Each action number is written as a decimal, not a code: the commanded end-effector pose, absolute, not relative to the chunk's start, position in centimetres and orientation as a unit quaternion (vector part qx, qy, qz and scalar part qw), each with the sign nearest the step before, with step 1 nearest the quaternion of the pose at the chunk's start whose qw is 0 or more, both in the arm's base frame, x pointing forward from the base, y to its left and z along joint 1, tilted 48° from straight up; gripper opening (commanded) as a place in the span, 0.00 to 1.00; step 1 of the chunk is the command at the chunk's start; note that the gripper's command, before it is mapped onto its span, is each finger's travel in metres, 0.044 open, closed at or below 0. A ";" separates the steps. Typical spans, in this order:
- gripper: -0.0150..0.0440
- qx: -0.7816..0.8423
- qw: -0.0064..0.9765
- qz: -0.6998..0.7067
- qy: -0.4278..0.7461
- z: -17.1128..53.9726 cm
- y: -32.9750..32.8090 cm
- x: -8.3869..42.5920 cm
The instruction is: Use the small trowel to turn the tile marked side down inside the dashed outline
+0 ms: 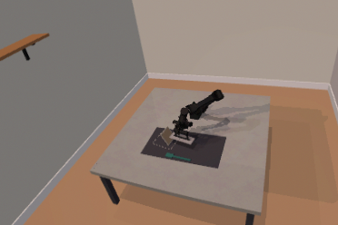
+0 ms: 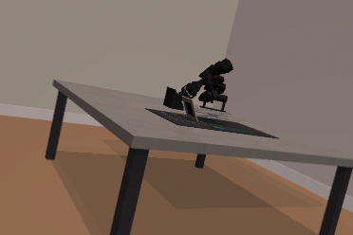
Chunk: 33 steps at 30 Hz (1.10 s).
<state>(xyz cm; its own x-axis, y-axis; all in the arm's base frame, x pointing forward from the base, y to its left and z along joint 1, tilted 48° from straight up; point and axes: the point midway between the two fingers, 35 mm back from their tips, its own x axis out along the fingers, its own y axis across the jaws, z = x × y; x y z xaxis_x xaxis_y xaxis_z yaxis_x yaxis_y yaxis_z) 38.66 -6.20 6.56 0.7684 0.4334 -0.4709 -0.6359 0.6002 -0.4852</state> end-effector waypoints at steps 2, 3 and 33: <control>0.25 -0.330 0.882 0.300 0.152 7.8 -6.2 38.9; 0.25 -0.330 0.882 0.300 0.152 8.3 -6.1 39.0; 0.25 -0.330 0.882 0.301 0.152 13.1 -4.6 39.1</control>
